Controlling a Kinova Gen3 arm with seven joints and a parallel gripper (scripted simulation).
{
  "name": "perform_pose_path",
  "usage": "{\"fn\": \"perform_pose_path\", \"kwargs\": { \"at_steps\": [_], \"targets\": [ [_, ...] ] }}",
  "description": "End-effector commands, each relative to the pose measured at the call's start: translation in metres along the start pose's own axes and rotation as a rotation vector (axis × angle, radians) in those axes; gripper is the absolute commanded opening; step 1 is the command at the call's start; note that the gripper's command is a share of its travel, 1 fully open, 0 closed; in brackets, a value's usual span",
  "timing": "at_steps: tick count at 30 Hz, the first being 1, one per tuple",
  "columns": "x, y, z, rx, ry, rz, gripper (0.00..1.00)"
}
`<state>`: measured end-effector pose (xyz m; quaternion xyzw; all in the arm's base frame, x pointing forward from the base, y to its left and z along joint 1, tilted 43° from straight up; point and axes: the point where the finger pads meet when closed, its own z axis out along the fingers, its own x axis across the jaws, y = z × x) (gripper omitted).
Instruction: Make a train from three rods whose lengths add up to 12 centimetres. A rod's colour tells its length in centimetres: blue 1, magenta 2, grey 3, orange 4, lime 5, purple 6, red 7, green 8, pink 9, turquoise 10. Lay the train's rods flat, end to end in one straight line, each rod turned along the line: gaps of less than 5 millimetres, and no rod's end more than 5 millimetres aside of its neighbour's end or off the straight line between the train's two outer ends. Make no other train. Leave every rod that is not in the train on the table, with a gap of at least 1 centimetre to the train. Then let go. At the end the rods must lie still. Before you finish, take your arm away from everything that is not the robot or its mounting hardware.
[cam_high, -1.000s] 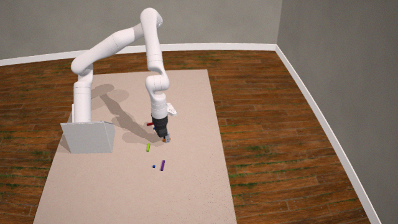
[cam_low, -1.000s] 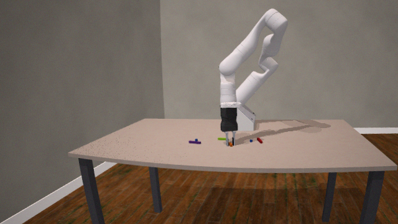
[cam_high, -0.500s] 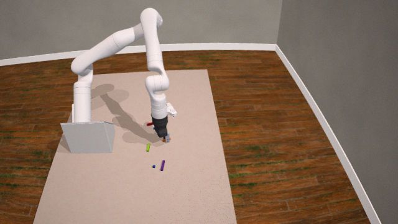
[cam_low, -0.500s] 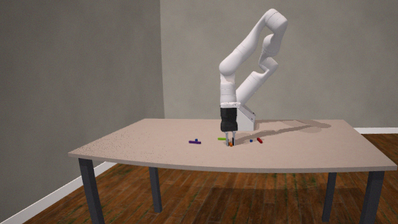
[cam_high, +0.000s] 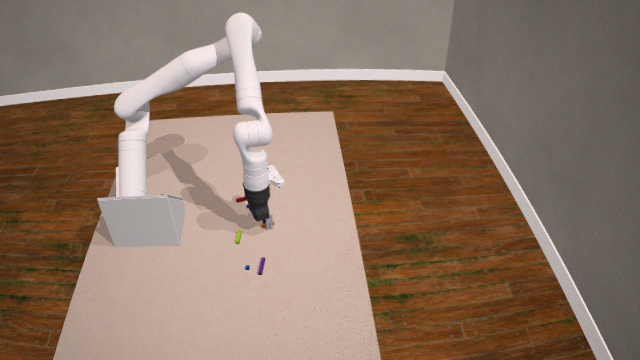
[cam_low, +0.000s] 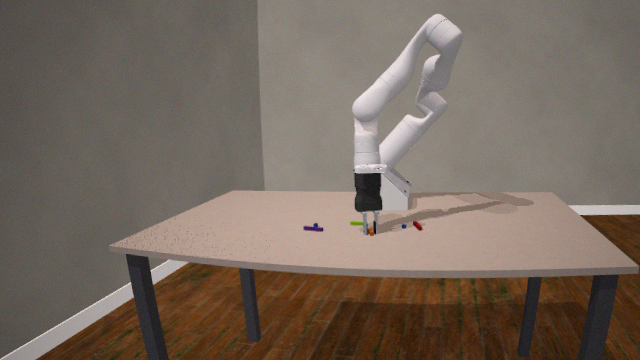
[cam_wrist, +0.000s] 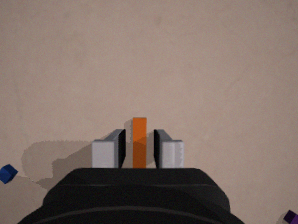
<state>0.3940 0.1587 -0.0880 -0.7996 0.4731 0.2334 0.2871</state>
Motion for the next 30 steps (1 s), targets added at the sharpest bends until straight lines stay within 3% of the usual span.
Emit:
{"fn": "perform_pose_path", "kwargs": {
  "at_steps": [1, 4, 5, 30],
  "targets": [
    [0.0005, -0.0004, -0.0008, 0.001, 0.001, 0.000, 0.54],
    [0.0005, -0.0004, -0.0008, 0.001, 0.001, 0.000, 0.54],
    [0.0005, -0.0004, -0.0008, 0.001, 0.001, 0.000, 0.24],
    [0.0005, -0.0004, -0.0008, 0.001, 0.001, 0.000, 0.24]
  ]
}}
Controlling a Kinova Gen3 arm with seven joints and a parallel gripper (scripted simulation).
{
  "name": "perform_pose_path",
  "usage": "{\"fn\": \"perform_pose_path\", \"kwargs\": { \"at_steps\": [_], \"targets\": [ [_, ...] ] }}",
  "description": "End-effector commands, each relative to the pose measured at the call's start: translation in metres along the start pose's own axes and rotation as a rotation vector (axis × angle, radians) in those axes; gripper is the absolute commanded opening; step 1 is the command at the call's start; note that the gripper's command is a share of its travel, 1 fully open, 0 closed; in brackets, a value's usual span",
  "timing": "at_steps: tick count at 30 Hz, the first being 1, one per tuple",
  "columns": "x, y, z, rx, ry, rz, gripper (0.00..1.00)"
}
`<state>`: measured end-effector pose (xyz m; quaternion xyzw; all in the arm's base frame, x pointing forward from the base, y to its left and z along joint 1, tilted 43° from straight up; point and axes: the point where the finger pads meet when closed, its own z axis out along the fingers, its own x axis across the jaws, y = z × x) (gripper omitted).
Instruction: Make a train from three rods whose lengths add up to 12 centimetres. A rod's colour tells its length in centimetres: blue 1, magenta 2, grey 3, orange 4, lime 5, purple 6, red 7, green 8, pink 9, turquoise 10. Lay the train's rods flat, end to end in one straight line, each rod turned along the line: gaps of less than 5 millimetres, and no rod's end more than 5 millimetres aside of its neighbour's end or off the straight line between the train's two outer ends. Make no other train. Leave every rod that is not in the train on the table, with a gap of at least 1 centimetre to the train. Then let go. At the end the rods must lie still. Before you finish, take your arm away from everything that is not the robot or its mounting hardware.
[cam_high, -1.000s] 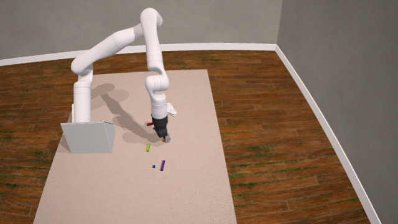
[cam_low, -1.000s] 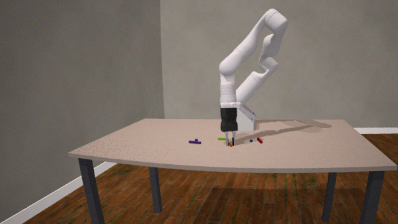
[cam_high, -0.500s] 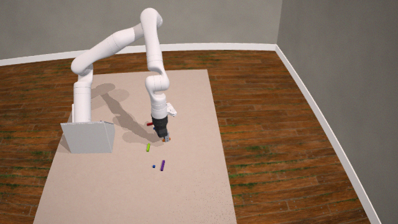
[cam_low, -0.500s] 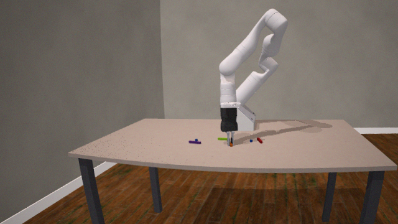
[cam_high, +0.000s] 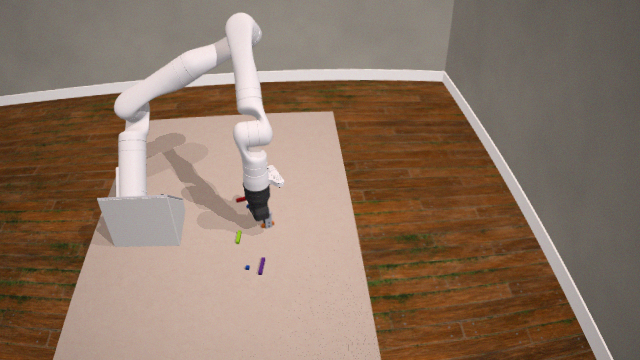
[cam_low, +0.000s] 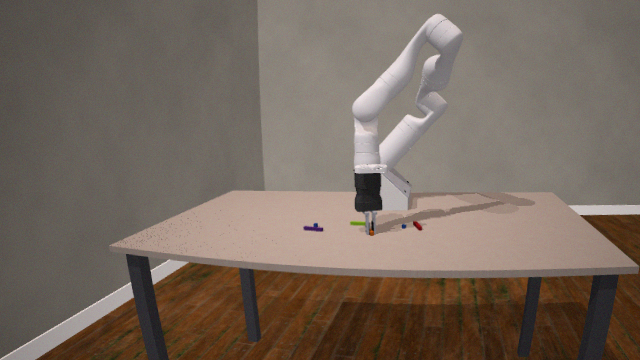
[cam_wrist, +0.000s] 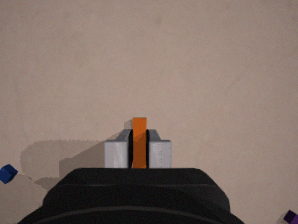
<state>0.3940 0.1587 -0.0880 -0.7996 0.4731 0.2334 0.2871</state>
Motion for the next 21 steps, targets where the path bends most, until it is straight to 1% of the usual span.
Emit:
{"fn": "perform_pose_path", "kwargs": {
  "at_steps": [1, 9, 14, 17, 21],
  "targets": [
    [0.001, 0.000, -0.001, 0.001, 0.001, 0.000, 0.24],
    [0.001, 0.000, -0.001, 0.001, 0.001, 0.000, 0.24],
    [0.001, 0.000, -0.005, 0.001, 0.001, 0.000, 0.24],
    [0.001, 0.000, -0.017, 0.001, 0.001, 0.000, 0.24],
    [0.000, 0.000, -0.044, 0.001, 0.001, 0.000, 0.24]
  ]
}}
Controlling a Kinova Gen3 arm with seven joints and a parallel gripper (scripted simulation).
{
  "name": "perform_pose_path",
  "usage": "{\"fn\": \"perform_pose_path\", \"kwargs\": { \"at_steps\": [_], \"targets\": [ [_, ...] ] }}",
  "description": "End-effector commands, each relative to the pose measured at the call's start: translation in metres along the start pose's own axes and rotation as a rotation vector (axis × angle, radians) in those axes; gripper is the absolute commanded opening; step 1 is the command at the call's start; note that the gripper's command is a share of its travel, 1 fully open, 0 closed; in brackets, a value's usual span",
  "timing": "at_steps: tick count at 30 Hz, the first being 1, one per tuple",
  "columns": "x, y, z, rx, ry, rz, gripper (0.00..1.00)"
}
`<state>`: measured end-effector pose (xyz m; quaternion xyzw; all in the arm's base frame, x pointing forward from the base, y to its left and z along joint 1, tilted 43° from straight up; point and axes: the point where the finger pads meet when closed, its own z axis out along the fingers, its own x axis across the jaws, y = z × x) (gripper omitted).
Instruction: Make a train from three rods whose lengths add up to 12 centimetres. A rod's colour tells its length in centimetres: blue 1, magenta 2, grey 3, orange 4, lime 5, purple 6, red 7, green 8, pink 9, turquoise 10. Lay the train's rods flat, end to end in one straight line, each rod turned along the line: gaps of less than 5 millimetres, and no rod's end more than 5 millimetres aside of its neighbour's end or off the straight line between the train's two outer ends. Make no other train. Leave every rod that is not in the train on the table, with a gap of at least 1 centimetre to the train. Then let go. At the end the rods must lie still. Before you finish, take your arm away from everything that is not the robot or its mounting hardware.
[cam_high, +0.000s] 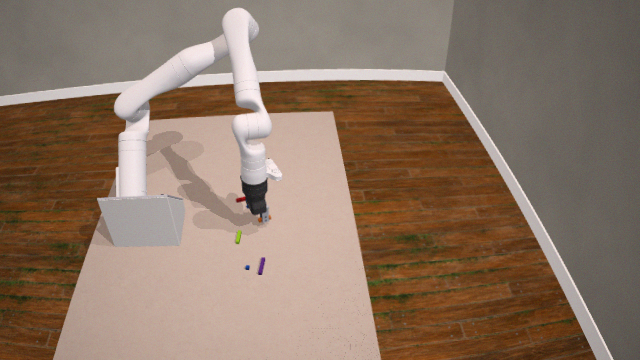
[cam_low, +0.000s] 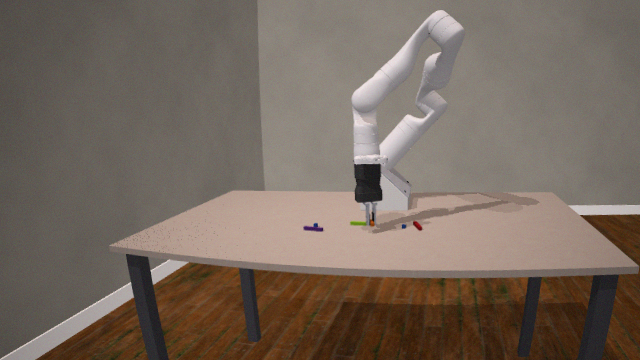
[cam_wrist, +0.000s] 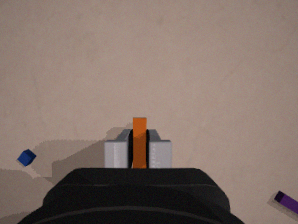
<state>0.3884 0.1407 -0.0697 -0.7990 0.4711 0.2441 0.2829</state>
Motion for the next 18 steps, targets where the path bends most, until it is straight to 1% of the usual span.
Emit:
{"fn": "perform_pose_path", "kwargs": {
  "at_steps": [1, 4, 7, 9, 13, 18],
  "targets": [
    [0.003, -0.008, -0.027, 0.019, 0.016, -0.006, 0.24],
    [0.003, -0.007, -0.050, 0.019, 0.016, -0.006, 0.24],
    [0.003, -0.007, -0.066, 0.019, 0.016, -0.006, 0.24],
    [0.003, -0.007, -0.066, 0.019, 0.016, -0.006, 0.24],
    [0.002, -0.007, -0.076, 0.019, 0.016, -0.006, 0.24],
    [0.002, -0.007, -0.076, 0.019, 0.016, -0.006, 0.24]
  ]
}}
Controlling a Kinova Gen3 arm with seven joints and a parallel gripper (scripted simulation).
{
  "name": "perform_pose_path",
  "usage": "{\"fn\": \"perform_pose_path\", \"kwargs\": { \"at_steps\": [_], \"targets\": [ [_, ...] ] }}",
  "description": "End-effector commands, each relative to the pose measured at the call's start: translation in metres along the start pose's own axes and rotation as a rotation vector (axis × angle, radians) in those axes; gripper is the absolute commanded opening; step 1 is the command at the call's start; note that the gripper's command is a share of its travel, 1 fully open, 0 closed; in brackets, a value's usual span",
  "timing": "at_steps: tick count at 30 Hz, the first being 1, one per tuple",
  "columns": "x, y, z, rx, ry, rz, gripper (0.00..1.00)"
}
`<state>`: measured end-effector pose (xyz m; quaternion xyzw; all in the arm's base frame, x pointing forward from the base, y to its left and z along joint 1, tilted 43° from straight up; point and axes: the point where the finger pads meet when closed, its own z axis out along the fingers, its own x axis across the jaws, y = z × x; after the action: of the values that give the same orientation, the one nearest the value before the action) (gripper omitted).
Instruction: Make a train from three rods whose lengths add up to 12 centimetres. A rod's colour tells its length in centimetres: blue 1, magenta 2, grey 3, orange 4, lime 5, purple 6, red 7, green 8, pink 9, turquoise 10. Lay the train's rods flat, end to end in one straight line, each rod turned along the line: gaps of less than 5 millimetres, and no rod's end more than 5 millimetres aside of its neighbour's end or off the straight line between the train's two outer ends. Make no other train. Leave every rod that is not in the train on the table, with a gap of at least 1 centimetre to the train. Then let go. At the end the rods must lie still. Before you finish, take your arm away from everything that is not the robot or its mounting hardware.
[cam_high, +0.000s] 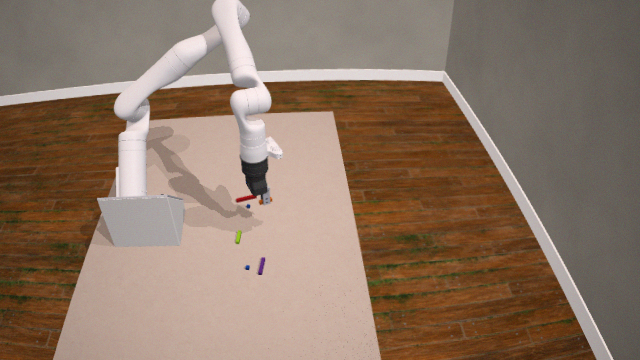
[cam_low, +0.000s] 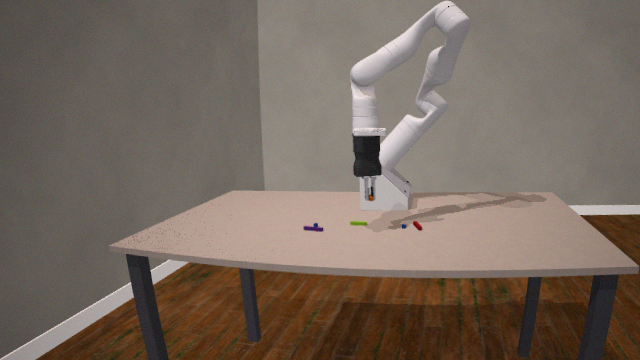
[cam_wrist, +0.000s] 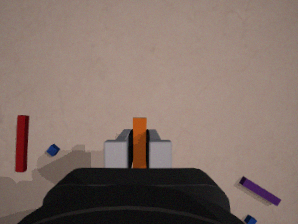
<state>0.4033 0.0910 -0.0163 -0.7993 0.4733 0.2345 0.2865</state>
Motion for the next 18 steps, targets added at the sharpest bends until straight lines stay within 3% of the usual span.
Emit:
{"fn": "perform_pose_path", "kwargs": {
  "at_steps": [1, 18],
  "targets": [
    [0.000, -0.001, -0.002, 0.003, 0.003, -0.001, 0.24],
    [0.013, 0.008, -0.002, -0.002, 0.002, -0.104, 0.24]
  ]
}}
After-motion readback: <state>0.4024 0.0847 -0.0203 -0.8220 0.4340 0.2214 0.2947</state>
